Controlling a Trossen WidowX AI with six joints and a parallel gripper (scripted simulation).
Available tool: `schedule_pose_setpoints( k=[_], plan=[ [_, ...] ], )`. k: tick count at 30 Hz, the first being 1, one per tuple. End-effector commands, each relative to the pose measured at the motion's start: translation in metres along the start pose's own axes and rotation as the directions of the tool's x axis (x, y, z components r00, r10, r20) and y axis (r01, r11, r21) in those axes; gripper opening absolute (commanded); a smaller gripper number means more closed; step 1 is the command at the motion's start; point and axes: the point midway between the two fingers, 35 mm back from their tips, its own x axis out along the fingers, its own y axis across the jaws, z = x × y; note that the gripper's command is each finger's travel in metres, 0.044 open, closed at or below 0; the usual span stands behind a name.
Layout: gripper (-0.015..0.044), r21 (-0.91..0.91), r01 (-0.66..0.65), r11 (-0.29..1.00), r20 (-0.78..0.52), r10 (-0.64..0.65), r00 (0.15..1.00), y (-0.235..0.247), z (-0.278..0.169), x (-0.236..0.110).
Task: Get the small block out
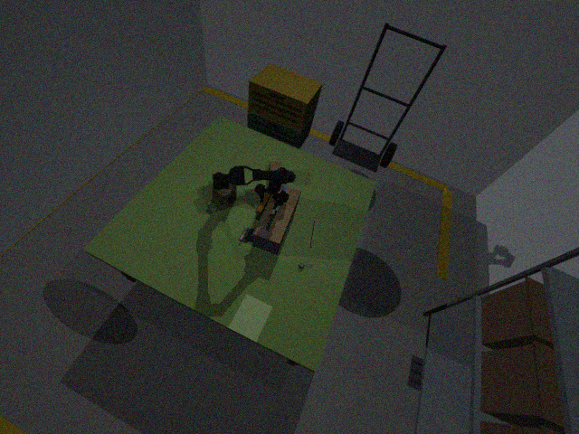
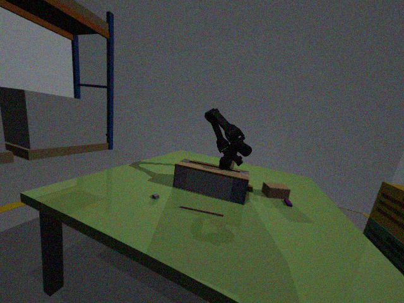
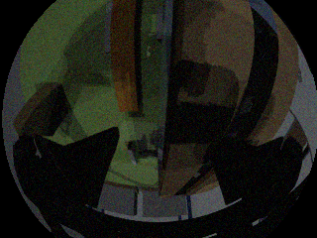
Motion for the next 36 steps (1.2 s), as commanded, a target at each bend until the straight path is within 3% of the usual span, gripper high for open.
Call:
schedule_pose_setpoints(
  k=[1, 36],
  plan=[
    [0.04, -0.01, -0.002, 1.0, -0.008, 0.002, 1.0, 0.002, 0.002, 0.007],
    [0.04, -0.001, -0.002, 1.0, -0.006, 0.002, 1.0, 0.001, -0.049, 0.027]
  ],
)
